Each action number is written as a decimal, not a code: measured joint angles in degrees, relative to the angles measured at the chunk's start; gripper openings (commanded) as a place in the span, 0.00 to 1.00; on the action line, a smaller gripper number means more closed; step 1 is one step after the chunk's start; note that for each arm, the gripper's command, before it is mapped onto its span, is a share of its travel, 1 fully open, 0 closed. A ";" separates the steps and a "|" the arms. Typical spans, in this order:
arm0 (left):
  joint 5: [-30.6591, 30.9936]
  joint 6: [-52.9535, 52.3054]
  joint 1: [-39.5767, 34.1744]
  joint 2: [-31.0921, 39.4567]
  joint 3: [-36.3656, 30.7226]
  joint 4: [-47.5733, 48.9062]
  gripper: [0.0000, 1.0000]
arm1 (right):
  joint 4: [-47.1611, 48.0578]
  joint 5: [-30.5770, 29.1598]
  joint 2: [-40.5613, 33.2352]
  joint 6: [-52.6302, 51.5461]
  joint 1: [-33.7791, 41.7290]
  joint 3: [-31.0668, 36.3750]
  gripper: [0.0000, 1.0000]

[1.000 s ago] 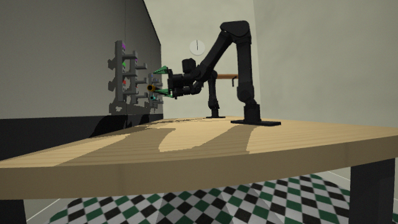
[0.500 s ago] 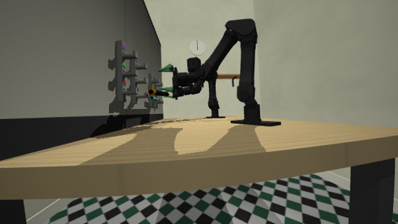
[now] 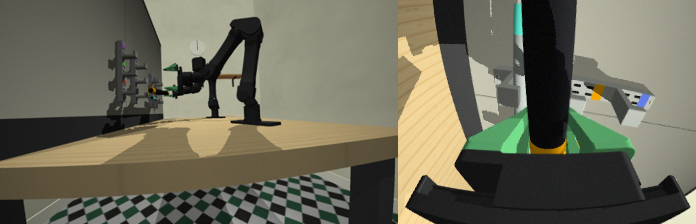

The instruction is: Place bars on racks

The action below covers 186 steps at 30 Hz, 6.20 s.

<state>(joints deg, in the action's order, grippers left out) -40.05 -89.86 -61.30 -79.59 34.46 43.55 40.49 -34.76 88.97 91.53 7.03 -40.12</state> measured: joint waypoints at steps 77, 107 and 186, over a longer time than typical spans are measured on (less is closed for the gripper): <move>-2.97 0.00 -2.34 2.99 -2.01 -0.68 1.00 | 0.68 0.00 0.59 0.00 0.00 -0.76 0.00; 1.97 -0.02 2.89 5.44 -3.80 -1.25 1.00 | 1.53 0.00 0.59 0.00 0.00 -0.76 0.00; 14.27 -0.04 14.60 7.96 -5.53 -2.05 1.00 | 5.68 0.00 1.51 0.00 0.00 -0.24 0.00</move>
<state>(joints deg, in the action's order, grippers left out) -25.78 -89.91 -46.70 -71.64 28.93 41.50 46.17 -34.76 90.48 91.53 7.03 -40.36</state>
